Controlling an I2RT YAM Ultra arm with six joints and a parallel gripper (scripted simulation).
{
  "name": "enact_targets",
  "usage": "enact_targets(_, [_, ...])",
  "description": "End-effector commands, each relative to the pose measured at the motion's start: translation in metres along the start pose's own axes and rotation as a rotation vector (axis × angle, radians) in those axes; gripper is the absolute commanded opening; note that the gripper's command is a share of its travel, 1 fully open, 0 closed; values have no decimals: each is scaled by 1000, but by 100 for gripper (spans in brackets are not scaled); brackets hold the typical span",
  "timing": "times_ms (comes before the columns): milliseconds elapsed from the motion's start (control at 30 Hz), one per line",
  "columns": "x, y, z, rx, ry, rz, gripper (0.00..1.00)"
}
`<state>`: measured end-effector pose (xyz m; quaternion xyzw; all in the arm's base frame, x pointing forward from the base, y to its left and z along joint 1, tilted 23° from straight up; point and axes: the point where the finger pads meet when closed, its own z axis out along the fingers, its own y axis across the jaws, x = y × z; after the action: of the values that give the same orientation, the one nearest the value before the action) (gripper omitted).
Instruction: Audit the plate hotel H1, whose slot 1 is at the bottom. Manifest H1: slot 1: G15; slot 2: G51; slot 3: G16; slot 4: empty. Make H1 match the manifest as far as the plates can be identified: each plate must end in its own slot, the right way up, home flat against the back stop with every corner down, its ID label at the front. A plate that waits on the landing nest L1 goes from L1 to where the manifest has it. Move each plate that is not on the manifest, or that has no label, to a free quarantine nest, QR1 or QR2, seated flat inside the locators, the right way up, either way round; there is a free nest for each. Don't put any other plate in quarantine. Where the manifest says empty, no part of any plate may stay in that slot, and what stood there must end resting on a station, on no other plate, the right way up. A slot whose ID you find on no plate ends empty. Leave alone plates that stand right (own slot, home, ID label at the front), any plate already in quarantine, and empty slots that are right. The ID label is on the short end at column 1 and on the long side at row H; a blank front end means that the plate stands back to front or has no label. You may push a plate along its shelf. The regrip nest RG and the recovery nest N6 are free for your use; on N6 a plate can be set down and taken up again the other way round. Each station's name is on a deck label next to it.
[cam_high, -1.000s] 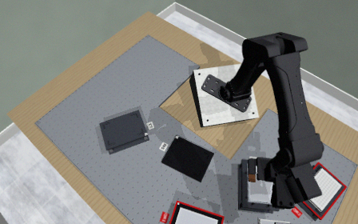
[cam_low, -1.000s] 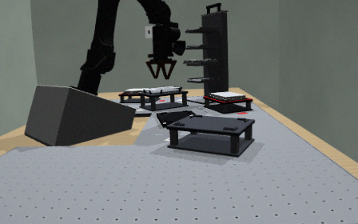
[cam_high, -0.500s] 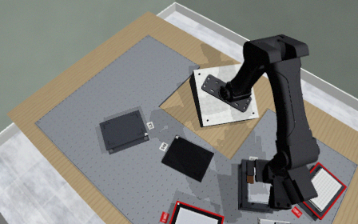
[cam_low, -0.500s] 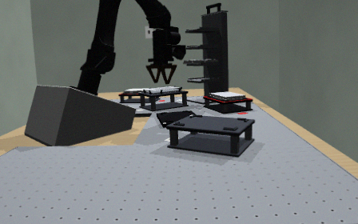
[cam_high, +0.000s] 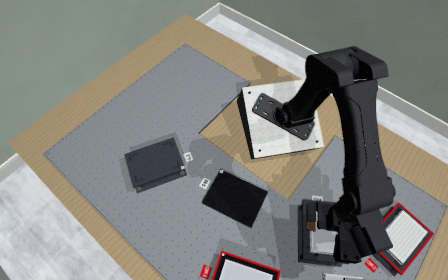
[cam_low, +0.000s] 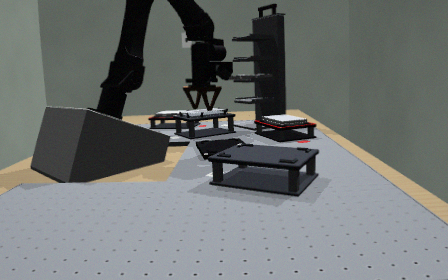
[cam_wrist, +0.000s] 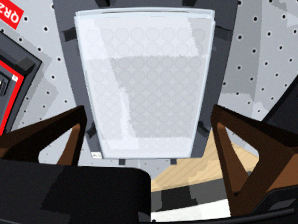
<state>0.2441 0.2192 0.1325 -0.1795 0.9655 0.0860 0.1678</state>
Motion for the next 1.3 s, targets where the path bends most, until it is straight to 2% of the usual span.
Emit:
enact_targets(0, [-7, 3, -1, -12, -30, 1, 100])
enact_targets(400, [-7, 3, 13, -12, -30, 1, 100])
enact_targets(567, [-7, 3, 13, -12, -30, 1, 100])
enact_targets(600, [-7, 3, 13, -12, -30, 1, 86])
enact_targets(1267, [-7, 3, 13, -12, -30, 1, 86])
